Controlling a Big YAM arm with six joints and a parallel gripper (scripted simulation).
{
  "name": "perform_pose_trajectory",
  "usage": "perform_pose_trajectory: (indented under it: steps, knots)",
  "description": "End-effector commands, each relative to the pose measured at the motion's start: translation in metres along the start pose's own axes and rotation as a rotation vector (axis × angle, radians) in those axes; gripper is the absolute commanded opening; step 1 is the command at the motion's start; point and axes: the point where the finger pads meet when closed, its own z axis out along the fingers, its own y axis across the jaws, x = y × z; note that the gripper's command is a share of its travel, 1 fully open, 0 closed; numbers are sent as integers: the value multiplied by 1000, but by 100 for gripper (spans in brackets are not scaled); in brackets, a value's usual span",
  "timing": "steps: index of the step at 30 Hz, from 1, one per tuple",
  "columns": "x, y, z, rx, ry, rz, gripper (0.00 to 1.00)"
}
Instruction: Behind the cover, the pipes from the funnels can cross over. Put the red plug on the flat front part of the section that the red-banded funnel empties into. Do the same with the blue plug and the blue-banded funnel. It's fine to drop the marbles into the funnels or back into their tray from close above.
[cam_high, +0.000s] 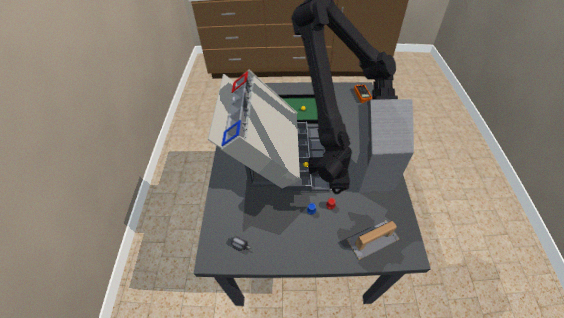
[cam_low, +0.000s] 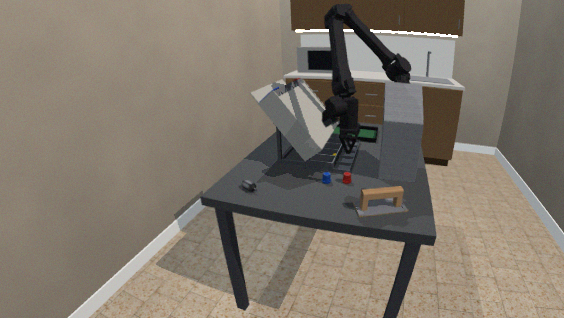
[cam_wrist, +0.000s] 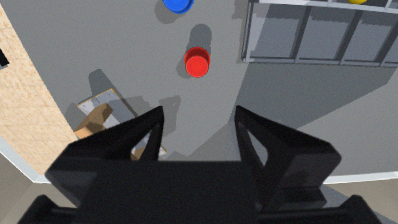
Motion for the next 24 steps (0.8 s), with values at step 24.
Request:
perform_pose_trajectory:
  steps: [24]
  knots:
    - [-7, 8, 34, -8, -5, 5, 63]
